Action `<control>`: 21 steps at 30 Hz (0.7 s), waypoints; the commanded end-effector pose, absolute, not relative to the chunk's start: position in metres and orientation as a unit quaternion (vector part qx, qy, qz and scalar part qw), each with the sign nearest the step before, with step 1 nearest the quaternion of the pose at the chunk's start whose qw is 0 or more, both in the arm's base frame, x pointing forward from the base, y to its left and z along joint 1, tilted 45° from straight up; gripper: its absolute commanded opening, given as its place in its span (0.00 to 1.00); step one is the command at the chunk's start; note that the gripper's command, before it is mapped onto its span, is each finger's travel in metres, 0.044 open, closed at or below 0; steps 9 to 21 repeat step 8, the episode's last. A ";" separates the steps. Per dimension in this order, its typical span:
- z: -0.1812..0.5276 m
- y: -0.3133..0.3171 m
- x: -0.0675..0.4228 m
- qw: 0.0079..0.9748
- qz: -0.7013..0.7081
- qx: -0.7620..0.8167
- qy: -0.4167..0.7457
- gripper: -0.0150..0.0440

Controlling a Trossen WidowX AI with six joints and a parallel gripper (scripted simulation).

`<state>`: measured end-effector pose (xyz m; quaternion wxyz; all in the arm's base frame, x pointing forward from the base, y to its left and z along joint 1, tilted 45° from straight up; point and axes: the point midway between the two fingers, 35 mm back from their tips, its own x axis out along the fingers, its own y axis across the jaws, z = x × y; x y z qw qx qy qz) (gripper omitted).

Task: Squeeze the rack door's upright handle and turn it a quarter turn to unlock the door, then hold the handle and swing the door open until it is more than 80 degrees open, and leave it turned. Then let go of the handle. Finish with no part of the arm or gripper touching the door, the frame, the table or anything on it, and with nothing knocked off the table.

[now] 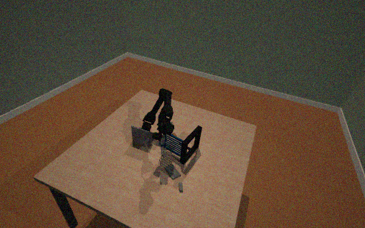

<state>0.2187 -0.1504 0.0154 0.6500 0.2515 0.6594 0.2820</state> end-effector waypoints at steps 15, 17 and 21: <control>0.025 -0.162 0.220 0.651 0.279 0.249 0.660 0.76; 0.025 -0.162 0.220 0.651 0.279 0.249 0.660 0.76; 0.025 -0.162 0.220 0.651 0.279 0.249 0.660 0.76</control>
